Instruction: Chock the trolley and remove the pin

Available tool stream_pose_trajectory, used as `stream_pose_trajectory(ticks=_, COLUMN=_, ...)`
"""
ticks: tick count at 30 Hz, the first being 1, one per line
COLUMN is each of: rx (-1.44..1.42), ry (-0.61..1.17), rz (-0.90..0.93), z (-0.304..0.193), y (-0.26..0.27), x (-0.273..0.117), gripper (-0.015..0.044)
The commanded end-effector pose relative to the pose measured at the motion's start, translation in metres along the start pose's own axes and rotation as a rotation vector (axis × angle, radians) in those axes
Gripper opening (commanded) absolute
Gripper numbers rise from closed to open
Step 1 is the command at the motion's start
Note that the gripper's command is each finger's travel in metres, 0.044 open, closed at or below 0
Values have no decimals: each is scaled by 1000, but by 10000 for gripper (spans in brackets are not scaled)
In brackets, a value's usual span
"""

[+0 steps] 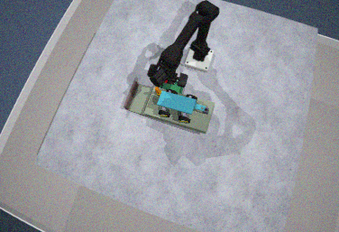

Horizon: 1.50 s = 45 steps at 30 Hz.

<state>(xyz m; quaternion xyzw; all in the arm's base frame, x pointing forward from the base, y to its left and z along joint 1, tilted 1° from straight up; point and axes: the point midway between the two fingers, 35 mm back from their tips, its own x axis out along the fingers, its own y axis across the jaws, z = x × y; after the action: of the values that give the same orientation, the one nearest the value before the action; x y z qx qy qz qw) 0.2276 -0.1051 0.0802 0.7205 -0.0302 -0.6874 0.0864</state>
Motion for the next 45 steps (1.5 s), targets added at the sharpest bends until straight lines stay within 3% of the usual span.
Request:
stream_pose_trajectory(ticks=1, rx=-5, ry=-13, rz=1, z=4, y=3, x=16, gripper=0)
stream_pose_trajectory(ticks=6, rx=-5, ry=-13, rz=1, z=5, y=3, x=19, gripper=0)
stream_pose_trajectory(ticks=14, rx=-5, ry=-13, rz=1, z=3, y=-1, x=17, gripper=190)
stream_pose_trajectory(ticks=45, rx=-5, ry=-12, rz=-1, z=0, y=-16, x=19, gripper=190)
